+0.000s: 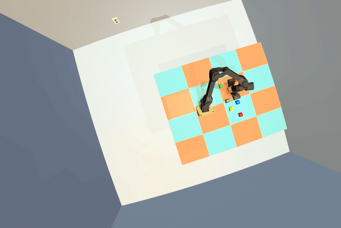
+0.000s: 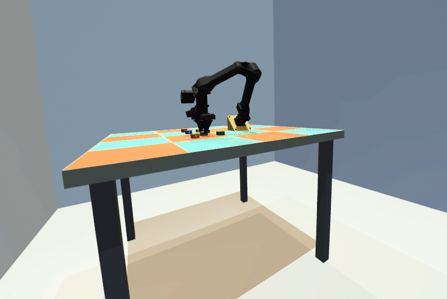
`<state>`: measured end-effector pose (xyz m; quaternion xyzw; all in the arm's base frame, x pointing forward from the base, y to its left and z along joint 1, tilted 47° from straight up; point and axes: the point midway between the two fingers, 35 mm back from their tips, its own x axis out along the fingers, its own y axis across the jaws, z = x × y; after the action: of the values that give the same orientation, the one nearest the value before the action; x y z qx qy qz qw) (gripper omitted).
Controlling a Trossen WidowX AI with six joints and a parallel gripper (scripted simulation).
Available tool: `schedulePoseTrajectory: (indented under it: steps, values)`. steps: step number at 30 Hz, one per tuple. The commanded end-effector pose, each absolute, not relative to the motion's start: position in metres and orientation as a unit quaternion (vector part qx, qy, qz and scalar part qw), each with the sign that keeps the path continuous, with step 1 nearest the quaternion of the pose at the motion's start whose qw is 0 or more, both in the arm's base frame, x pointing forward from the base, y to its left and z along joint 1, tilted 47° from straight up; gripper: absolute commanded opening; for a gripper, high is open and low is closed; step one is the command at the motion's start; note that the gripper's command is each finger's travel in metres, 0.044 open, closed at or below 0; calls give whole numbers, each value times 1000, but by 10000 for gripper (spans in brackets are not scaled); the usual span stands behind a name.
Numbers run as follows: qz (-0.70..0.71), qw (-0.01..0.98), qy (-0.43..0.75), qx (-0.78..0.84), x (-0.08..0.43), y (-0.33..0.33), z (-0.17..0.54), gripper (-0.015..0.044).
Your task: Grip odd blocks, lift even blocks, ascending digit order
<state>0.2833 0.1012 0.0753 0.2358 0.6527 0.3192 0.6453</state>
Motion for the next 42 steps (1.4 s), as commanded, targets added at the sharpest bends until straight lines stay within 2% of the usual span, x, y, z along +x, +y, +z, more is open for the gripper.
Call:
schedulePoseTrajectory:
  steps: [1,42]
  values:
    - [319,645,652,238,284,102,75,120]
    - [319,645,652,238,284,97,79,120]
